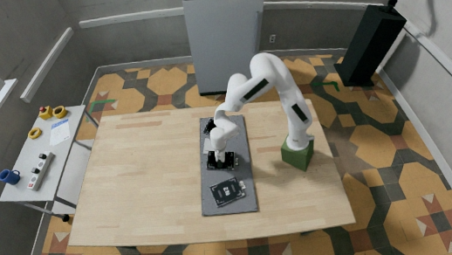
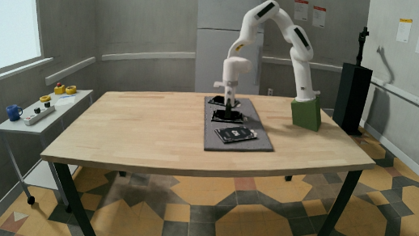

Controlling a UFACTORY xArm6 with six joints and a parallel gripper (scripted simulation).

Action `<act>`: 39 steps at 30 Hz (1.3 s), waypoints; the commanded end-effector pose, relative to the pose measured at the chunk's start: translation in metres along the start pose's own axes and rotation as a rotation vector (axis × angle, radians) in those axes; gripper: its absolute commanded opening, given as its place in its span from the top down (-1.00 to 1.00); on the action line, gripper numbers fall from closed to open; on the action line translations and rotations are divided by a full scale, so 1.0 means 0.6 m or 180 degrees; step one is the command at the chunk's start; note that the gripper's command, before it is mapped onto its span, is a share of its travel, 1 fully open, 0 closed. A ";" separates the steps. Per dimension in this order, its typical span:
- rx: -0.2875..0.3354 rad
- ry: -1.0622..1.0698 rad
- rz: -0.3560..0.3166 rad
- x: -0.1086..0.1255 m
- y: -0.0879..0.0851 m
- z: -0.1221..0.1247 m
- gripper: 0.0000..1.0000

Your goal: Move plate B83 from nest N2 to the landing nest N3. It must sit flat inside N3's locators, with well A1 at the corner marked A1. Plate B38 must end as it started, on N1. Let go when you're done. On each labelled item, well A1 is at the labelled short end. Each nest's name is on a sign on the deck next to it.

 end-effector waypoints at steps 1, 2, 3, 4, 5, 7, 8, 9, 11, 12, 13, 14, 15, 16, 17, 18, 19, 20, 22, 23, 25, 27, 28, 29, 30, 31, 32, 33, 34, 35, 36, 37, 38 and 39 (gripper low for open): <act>-0.0006 0.0001 0.0011 -0.003 -0.001 -0.001 -1.00; -0.0006 0.0001 0.0011 -0.003 -0.001 -0.001 -1.00; -0.0006 0.0001 0.0011 -0.003 -0.001 -0.001 -1.00; -0.0006 0.0001 0.0011 -0.003 -0.001 -0.001 -1.00; -0.0006 0.0001 0.0011 -0.002 -0.001 -0.001 -1.00; -0.0006 0.0001 0.0011 -0.002 -0.001 -0.001 -1.00; -0.0006 0.0001 0.0011 -0.003 -0.001 -0.001 -1.00; -0.0006 0.0001 0.0011 -0.003 -0.001 -0.001 -1.00; -0.0006 0.0001 0.0011 -0.003 -0.001 -0.001 -1.00; -0.0006 0.0001 0.0011 -0.002 -0.001 -0.001 -1.00; -0.0006 0.0001 0.0011 -0.002 -0.001 -0.001 -1.00; -0.0006 0.0001 0.0011 -0.003 -0.001 -0.001 -1.00; -0.0006 0.0001 0.0011 -0.003 -0.001 -0.001 -1.00; -0.0006 0.0001 0.0011 -0.002 -0.001 -0.001 -1.00; -0.0006 0.0001 0.0011 -0.003 -0.001 -0.001 -1.00; -0.0006 0.0001 0.0011 -0.003 -0.001 -0.001 -1.00; -0.0006 0.0001 0.0011 -0.003 -0.001 -0.001 -1.00; -0.0006 0.0001 0.0011 -0.003 -0.001 -0.001 -1.00; -0.0006 0.0001 0.0011 -0.003 -0.001 -0.001 -1.00; -0.0006 0.0001 0.0011 -0.003 -0.001 -0.001 -1.00; -0.0006 0.0001 0.0011 -0.003 -0.001 -0.001 -1.00; -0.0006 0.0001 0.0011 -0.003 -0.001 -0.001 -1.00; -0.0006 0.0001 0.0011 -0.003 -0.001 -0.001 -1.00; -0.0006 0.0001 0.0011 -0.003 -0.001 -0.001 -1.00; -0.0006 0.0001 0.0011 -0.003 -0.001 -0.001 -1.00; -0.0006 0.0001 0.0011 -0.003 -0.001 -0.001 -1.00; -0.0006 0.0001 0.0011 -0.003 -0.001 -0.001 -1.00; -0.0006 0.0001 0.0011 -0.003 -0.001 -0.001 -1.00; -0.0006 0.0001 0.0011 -0.003 -0.001 -0.001 -1.00; -0.0006 0.0001 0.0011 -0.003 -0.001 -0.001 -1.00; -0.0006 0.0001 0.0011 -0.002 -0.003 -0.001 -1.00; -0.0006 0.0001 0.0011 -0.002 -0.003 -0.001 -1.00; -0.0006 0.0001 0.0011 -0.002 -0.003 -0.001 -1.00; -0.0006 0.0001 0.0011 -0.002 -0.006 -0.001 -1.00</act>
Point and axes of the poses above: the point where the finger pads meet when closed, its own y axis out along the fingers, its own z axis across the jaws, x = y × z, the point moved 1 cm from there along -y, back along the fingers, and after that the axes turned 11 degrees about y, right-handed, at the moved point
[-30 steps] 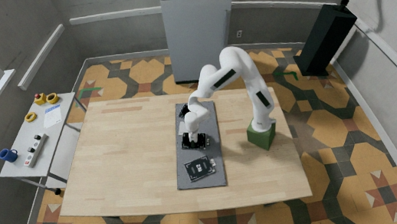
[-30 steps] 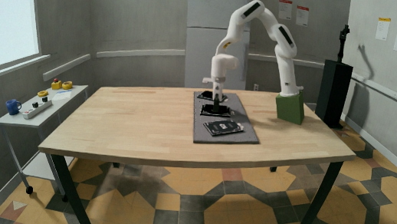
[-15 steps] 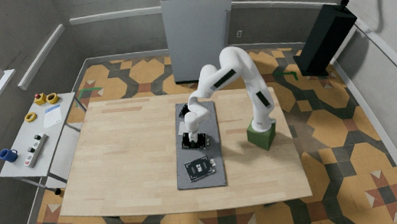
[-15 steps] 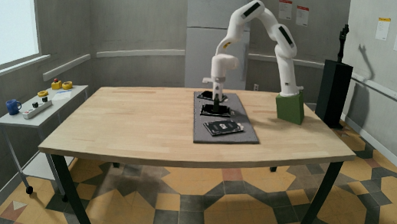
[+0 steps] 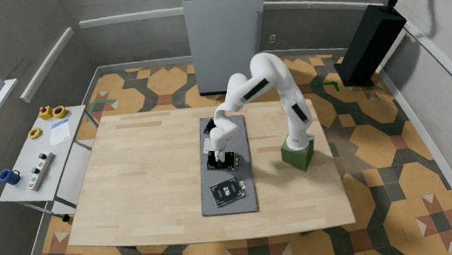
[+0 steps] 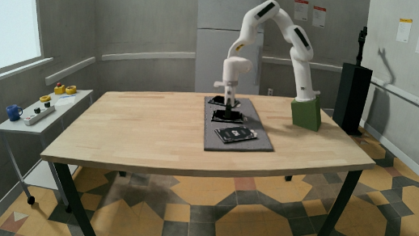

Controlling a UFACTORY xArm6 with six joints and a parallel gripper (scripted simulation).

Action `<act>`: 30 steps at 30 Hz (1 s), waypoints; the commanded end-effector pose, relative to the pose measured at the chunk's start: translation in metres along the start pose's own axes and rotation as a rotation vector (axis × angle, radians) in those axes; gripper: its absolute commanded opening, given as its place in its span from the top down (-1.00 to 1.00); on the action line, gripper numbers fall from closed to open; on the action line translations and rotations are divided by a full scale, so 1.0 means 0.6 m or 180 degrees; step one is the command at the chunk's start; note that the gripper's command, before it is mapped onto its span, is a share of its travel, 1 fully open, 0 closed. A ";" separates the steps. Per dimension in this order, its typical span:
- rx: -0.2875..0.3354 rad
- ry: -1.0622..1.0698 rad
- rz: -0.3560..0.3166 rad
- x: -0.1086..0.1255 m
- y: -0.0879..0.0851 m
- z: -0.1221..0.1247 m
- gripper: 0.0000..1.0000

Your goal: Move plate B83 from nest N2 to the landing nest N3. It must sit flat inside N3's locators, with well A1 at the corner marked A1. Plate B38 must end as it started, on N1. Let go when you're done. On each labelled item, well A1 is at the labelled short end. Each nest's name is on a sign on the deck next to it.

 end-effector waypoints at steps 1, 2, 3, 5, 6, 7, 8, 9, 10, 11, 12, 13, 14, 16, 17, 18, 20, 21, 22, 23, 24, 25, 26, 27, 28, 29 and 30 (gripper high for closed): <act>-0.0005 0.0001 0.0010 -0.002 -0.008 -0.001 -1.00; -0.0005 0.0001 0.0010 -0.002 -0.010 -0.001 -1.00; -0.0005 0.0001 0.0010 -0.002 -0.013 -0.001 -1.00; -0.0005 0.0001 0.0010 -0.002 -0.019 -0.001 -1.00; -0.0005 0.0001 0.0010 -0.002 -0.022 -0.001 -1.00; -0.0005 0.0001 0.0010 -0.002 -0.024 -0.001 -1.00; -0.0005 0.0001 0.0010 -0.002 -0.027 -0.001 -1.00; -0.0005 0.0001 0.0010 -0.002 -0.030 -0.001 -1.00; -0.0005 0.0001 0.0010 -0.002 -0.033 -0.001 -1.00; -0.0005 0.0001 0.0010 -0.002 -0.035 -0.001 -1.00; -0.0005 0.0001 0.0010 -0.002 -0.038 -0.001 -1.00; -0.0005 0.0001 0.0010 -0.002 -0.041 -0.001 -1.00; -0.0005 0.0001 0.0010 -0.002 -0.044 -0.001 -1.00; -0.0005 0.0001 0.0010 -0.002 -0.044 -0.001 -1.00; -0.0005 0.0001 0.0010 -0.002 -0.047 -0.001 -1.00; -0.0005 0.0001 0.0010 -0.002 -0.049 -0.001 -1.00; -0.0005 0.0001 0.0011 -0.002 -0.055 -0.001 -1.00; -0.0005 0.0001 0.0011 -0.002 -0.058 -0.001 -1.00; -0.0005 0.0001 0.0011 -0.002 -0.060 -0.001 -1.00; -0.0005 0.0001 0.0011 -0.002 -0.063 -0.001 -1.00; -0.0005 0.0001 0.0011 -0.002 -0.066 -0.001 -1.00; -0.0005 0.0001 0.0011 -0.002 -0.069 -0.001 -1.00; -0.0005 0.0001 0.0011 -0.002 -0.072 -0.001 -1.00; -0.0005 0.0001 0.0011 -0.002 -0.074 -0.001 -1.00; -0.0005 0.0001 0.0011 -0.002 -0.077 -0.001 -1.00; -0.0005 0.0001 0.0011 -0.002 -0.080 -0.001 -1.00; -0.0005 0.0001 0.0011 -0.002 -0.083 -0.001 -1.00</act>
Point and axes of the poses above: the point where the finger pads meet when closed, its own y axis out along the fingers, its own z axis across the jaws, x = y × z, the point moved 1 cm from there along -y, back along the fingers, and after that the axes turned 11 degrees about y, right-handed, at the moved point
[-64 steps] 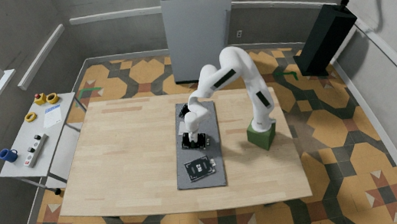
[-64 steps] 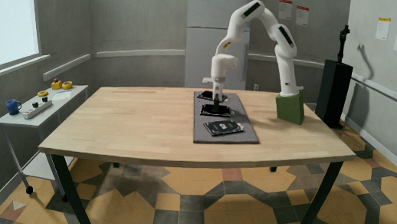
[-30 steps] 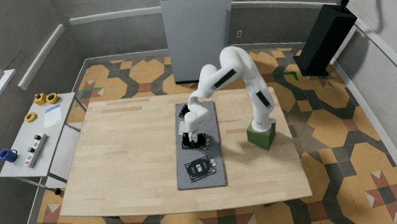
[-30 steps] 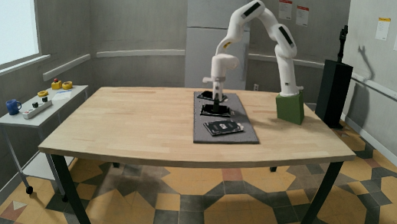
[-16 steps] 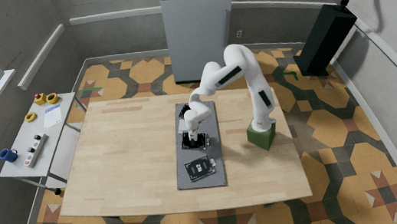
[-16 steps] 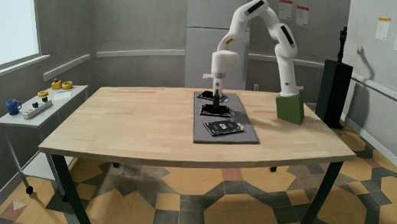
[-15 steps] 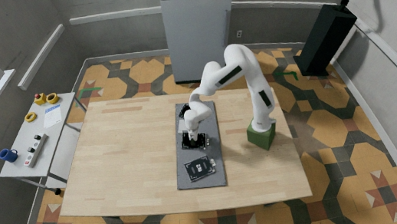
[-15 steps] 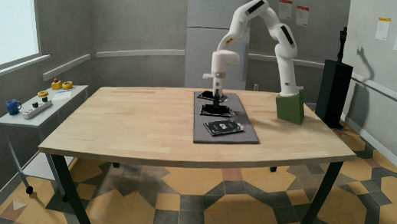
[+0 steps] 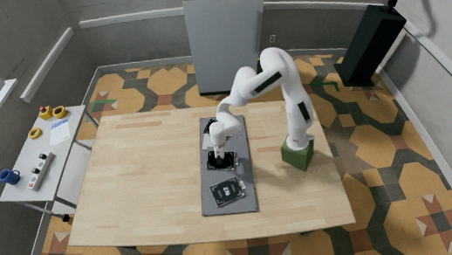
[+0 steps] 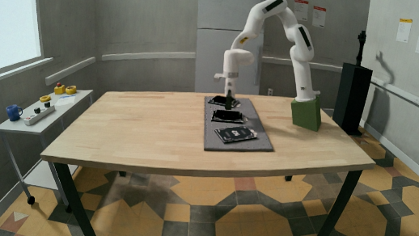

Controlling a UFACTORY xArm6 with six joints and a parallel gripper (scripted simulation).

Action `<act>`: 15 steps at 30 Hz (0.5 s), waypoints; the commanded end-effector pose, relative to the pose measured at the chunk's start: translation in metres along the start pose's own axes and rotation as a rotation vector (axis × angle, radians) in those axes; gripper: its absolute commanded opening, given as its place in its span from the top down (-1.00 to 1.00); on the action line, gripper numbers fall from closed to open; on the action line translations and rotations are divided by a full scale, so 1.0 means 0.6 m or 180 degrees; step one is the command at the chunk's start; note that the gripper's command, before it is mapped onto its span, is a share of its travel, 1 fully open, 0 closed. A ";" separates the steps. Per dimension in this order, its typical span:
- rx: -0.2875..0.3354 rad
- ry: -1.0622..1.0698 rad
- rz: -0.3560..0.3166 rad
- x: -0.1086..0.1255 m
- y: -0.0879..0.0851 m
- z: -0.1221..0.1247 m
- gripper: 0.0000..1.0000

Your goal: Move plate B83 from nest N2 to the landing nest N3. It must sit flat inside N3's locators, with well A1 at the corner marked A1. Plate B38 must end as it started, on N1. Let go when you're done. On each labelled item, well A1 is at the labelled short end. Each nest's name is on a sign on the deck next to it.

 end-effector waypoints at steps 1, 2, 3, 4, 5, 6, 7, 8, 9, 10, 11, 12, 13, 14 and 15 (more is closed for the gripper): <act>-0.0006 0.0001 0.0010 -0.003 -0.012 -0.001 -1.00; -0.0006 0.0001 0.0010 -0.003 -0.012 -0.001 -1.00; -0.0006 0.0001 0.0010 -0.003 -0.012 -0.001 -1.00; -0.0006 0.0001 0.0010 -0.003 -0.014 -0.001 -1.00; -0.0006 0.0001 0.0010 -0.003 -0.017 -0.001 -1.00; -0.0006 0.0001 0.0011 -0.003 -0.020 -0.001 -1.00; -0.0006 0.0001 0.0011 -0.003 -0.023 -0.001 -1.00; -0.0006 0.0001 0.0011 -0.003 -0.025 -0.001 -1.00; -0.0006 0.0001 0.0011 -0.003 -0.028 -0.001 -1.00; -0.0007 0.0001 0.0011 -0.003 -0.031 -0.001 -1.00; -0.0007 0.0001 0.0011 -0.003 -0.034 -0.001 -1.00; -0.0007 0.0001 0.0011 -0.003 -0.037 -0.001 -1.00; -0.0007 0.0001 0.0011 -0.003 -0.039 -0.001 -1.00; -0.0007 0.0001 0.0011 -0.003 -0.042 -0.001 -1.00; -0.0007 0.0001 0.0011 -0.003 -0.045 -0.001 -1.00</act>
Point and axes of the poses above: the point where the finger pads meet when closed, its own y axis out along the fingers, its own z axis across the jaws, x = y × z, the point moved 1 cm from there along -y, back along the fingers, and after that the axes turned 11 degrees about y, right-handed, at the moved point
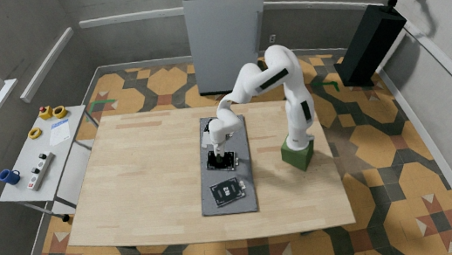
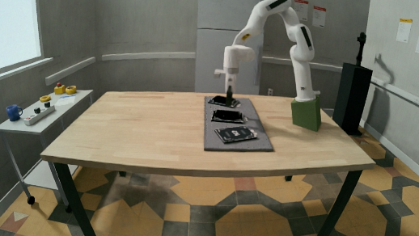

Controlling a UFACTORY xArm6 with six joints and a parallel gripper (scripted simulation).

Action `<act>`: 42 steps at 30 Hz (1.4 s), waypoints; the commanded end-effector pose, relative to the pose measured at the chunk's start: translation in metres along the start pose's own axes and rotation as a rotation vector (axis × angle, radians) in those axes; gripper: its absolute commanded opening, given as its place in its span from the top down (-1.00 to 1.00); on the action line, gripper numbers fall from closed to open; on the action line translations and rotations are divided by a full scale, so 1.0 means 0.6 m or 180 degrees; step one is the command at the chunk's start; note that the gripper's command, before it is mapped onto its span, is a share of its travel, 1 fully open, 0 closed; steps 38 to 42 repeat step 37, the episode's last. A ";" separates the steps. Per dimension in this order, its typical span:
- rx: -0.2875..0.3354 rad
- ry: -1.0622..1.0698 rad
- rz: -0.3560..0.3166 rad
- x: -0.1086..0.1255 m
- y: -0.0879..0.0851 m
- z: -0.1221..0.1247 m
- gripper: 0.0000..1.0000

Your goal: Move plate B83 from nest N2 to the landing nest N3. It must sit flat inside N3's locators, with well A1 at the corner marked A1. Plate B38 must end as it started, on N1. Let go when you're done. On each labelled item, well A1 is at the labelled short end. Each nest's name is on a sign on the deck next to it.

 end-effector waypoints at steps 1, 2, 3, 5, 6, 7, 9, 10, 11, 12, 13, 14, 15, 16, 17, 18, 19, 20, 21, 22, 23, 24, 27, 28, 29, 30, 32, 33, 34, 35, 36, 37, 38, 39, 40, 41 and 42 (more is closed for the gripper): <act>-0.0006 0.0001 0.0011 -0.003 -0.012 -0.001 -1.00; -0.0006 0.0001 0.0011 -0.003 -0.014 -0.001 -1.00; -0.0006 0.0001 0.0011 -0.003 -0.017 -0.001 -1.00; -0.0006 0.0001 0.0011 -0.003 -0.017 -0.001 -1.00; -0.0006 0.0001 0.0011 -0.003 -0.020 -0.001 -1.00; -0.0006 0.0001 0.0011 -0.003 -0.023 -0.001 -1.00; -0.0006 0.0001 0.0011 -0.003 -0.028 -0.001 -1.00; -0.0007 0.0001 0.0011 -0.003 -0.031 -0.001 -1.00; -0.0007 0.0001 0.0011 -0.003 -0.034 -0.001 -1.00; -0.0007 0.0001 0.0011 -0.003 -0.037 -0.001 -1.00; -0.0007 0.0001 0.0011 -0.003 -0.039 -0.001 -1.00; -0.0007 0.0001 0.0011 -0.003 -0.042 -0.001 -1.00; -0.0007 0.0001 0.0011 -0.003 -0.045 -0.001 -1.00; -0.0007 0.0001 0.0011 -0.003 -0.048 -0.001 -1.00; -0.0007 0.0001 0.0011 -0.003 -0.051 -0.001 -1.00; -0.0007 0.0001 0.0011 -0.003 -0.053 -0.001 -1.00; -0.0007 0.0001 0.0011 -0.003 -0.056 -0.001 -1.00; -0.0007 0.0001 0.0012 -0.003 -0.058 -0.001 -1.00; -0.0007 0.0001 0.0012 -0.003 -0.058 -0.001 -1.00; -0.0007 0.0001 0.0012 -0.003 -0.058 -0.001 -1.00; -0.0007 0.0001 0.0012 -0.003 -0.058 -0.001 -1.00; -0.0007 0.0001 0.0012 -0.003 -0.058 -0.001 -1.00; -0.0007 0.0001 0.0011 -0.003 -0.058 -0.001 -1.00; -0.0007 0.0001 0.0011 -0.003 -0.058 -0.001 -1.00; -0.0007 0.0001 0.0011 -0.003 -0.058 -0.001 -1.00; -0.0007 0.0001 0.0011 -0.003 -0.058 -0.001 -1.00; -0.0007 0.0001 0.0011 -0.003 -0.058 -0.001 -1.00; -0.0007 0.0001 0.0011 -0.003 -0.058 -0.001 -1.00; -0.0007 0.0001 0.0011 -0.003 -0.058 -0.001 -1.00; -0.0006 0.0001 0.0011 -0.002 -0.058 -0.001 -1.00; -0.0006 0.0001 0.0011 -0.003 -0.058 -0.001 -1.00; -0.0006 0.0001 0.0011 -0.003 -0.058 -0.001 -1.00; -0.0006 0.0001 0.0011 -0.003 -0.058 -0.001 -1.00; -0.0006 0.0001 0.0011 -0.003 -0.058 -0.001 -1.00; -0.0006 0.0001 0.0011 -0.003 -0.058 -0.001 -1.00; -0.0006 0.0001 0.0011 -0.003 -0.058 -0.001 -1.00; -0.0006 0.0001 0.0011 -0.003 -0.058 -0.001 -1.00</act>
Point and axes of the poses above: the point where the finger pads meet when closed, its own y axis out along the fingers, its own z axis across the jaws, x = y × z, the point moved 1 cm from there along -y, back along the fingers, and after that the axes turned 11 degrees about y, right-handed, at the moved point
